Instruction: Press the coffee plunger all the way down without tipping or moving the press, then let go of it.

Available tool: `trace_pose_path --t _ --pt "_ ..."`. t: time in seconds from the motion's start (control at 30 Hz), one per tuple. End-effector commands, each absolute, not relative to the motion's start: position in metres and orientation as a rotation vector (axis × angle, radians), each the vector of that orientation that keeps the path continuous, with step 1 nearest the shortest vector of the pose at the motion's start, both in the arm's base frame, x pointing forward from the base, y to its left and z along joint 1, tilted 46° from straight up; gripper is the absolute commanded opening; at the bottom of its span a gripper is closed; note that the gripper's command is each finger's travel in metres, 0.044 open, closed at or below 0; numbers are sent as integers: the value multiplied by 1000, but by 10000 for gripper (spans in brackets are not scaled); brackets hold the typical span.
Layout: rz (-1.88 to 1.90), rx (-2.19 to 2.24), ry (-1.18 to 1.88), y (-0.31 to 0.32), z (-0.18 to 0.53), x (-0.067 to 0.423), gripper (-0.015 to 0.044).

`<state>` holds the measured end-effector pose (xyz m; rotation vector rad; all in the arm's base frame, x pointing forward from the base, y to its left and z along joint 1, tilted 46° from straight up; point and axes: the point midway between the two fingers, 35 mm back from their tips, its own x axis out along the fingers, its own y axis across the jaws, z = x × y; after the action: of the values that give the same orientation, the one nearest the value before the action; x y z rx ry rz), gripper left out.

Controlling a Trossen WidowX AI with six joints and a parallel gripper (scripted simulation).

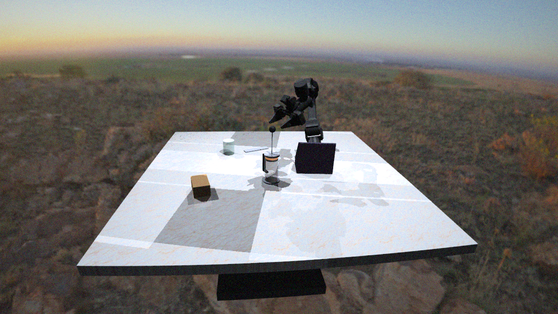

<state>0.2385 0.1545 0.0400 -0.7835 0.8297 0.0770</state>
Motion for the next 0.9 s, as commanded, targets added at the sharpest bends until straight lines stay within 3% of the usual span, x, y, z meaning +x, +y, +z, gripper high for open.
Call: trace_pose_path --t 0.0,0.4,0.8,0.87 --pt "80 -789 835 152 34 242 440" --pt "80 -789 832 147 22 254 440" --pt "80 -789 832 147 22 254 125" --pt "80 -789 832 147 22 254 120"
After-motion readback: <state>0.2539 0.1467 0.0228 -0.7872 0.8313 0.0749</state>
